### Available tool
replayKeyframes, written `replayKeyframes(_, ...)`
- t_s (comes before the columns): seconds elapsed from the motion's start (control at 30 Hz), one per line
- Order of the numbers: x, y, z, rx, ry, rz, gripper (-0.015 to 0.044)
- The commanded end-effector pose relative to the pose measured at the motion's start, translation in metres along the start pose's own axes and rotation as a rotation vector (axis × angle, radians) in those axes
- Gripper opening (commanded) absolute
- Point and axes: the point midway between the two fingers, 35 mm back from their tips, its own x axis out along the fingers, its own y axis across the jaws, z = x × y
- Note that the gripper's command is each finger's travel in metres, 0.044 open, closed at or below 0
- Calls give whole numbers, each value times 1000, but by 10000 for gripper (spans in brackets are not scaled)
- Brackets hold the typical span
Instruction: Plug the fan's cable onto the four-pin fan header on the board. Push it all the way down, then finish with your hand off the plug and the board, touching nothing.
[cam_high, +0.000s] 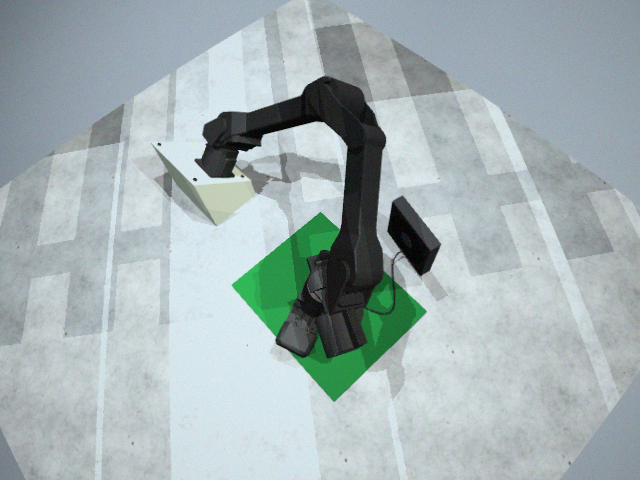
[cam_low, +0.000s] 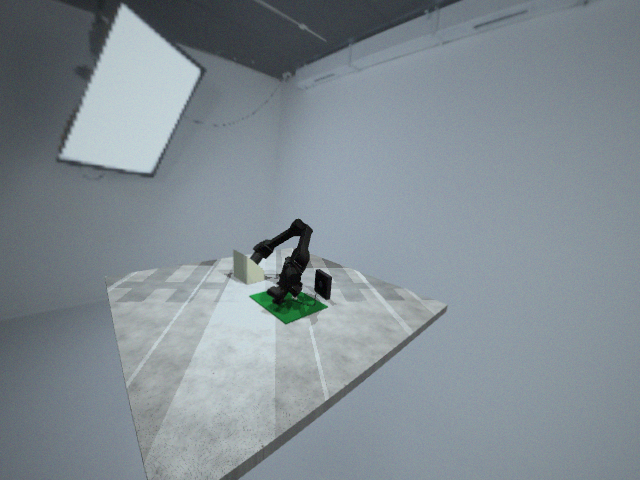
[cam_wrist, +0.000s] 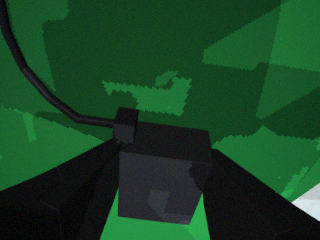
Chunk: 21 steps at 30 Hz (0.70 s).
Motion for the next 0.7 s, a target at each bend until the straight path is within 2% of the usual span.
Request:
replayKeyframes(0.0,0,0,0,-1,0,0,52)
replayKeyframes(0.07,0,0,0,-1,0,0,38)
replayKeyframes(0.13,-2,0,0,0,0,0,0)
replayKeyframes(0.67,-51,-3,-10,6,1,-3,0)
